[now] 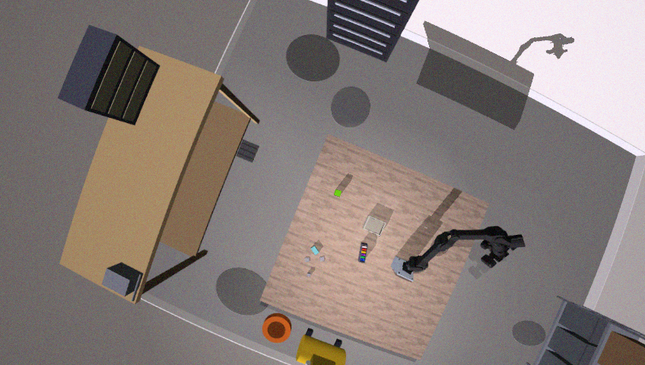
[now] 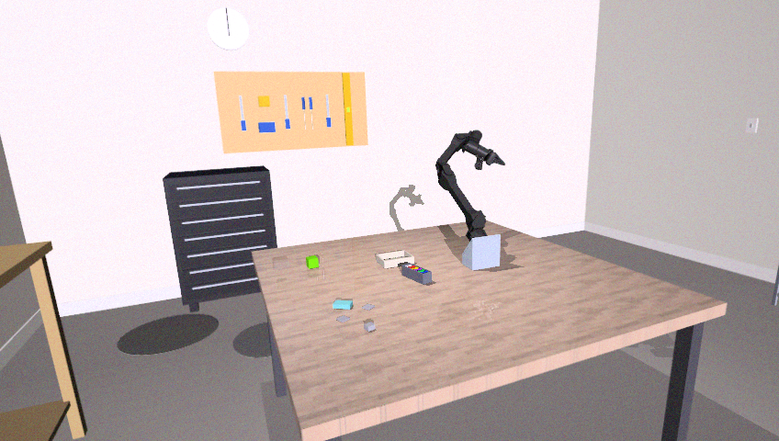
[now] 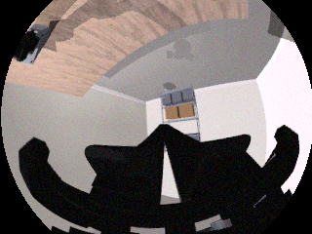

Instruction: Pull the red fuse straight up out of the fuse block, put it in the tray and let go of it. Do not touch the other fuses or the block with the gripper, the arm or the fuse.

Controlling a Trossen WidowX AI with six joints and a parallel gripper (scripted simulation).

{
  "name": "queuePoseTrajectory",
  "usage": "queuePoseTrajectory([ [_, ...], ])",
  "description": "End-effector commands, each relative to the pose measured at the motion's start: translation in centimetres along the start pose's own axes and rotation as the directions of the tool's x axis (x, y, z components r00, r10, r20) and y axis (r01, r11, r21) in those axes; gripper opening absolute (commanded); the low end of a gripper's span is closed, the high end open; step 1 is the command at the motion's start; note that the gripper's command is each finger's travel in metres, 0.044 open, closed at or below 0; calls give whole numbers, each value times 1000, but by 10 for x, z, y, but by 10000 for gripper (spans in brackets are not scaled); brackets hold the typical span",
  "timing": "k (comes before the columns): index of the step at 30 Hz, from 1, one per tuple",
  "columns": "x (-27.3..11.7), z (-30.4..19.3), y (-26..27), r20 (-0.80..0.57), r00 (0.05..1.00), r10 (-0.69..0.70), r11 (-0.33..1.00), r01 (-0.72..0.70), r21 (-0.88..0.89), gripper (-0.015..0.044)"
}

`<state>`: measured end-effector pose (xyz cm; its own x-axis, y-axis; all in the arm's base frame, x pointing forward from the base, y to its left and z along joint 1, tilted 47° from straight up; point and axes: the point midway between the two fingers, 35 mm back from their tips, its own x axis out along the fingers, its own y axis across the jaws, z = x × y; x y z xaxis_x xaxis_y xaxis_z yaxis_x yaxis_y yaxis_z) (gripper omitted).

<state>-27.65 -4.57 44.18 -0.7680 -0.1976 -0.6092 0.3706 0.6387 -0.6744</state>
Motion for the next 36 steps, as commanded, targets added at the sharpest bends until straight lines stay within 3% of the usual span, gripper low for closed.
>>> queuePoseTrajectory([
  [1,0,1,-1,3,1000,-2,1000,2,0,26],
  [3,4,11,-7,29,999,-16,1000,16,0,67],
  [19,8,172,-72,387,909,-155,986,165,8,67],
  [27,-24,270,-79,577,798,-175,979,206,12,67],
  [36,-87,374,-56,764,630,-141,976,219,-1,67],
])
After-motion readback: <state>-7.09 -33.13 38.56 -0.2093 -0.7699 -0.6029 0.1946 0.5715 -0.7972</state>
